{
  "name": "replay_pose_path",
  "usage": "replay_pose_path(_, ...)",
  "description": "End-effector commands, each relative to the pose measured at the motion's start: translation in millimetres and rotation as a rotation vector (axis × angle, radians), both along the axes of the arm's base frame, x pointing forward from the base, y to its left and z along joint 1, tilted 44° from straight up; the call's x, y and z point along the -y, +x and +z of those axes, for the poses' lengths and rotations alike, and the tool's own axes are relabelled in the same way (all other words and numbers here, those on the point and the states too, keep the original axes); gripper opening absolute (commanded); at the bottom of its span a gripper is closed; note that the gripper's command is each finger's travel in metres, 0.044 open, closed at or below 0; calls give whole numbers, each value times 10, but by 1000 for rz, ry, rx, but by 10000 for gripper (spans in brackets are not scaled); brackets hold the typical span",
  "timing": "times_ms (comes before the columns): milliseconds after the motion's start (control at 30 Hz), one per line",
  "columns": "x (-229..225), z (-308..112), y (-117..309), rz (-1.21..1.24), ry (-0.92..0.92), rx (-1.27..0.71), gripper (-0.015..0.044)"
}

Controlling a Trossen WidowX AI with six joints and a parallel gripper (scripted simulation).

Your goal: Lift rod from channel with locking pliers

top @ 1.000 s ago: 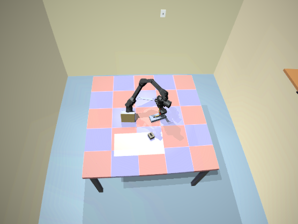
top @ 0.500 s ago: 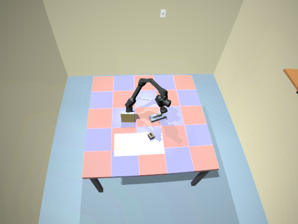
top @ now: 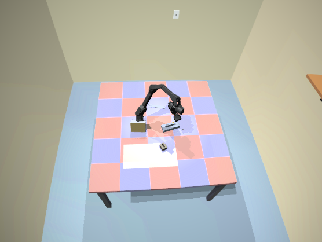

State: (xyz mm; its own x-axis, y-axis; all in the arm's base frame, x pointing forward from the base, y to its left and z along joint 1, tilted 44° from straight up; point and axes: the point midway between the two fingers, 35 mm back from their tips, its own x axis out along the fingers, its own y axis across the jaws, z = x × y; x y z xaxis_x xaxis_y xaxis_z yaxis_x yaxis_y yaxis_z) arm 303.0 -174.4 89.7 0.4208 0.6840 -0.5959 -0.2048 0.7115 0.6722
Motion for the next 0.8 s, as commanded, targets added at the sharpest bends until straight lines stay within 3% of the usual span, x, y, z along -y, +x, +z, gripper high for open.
replay_pose_path(0,85,92,7,-26,-5,40,102)
replay_pose_path(767,258,290,13,-100,11,130,102)
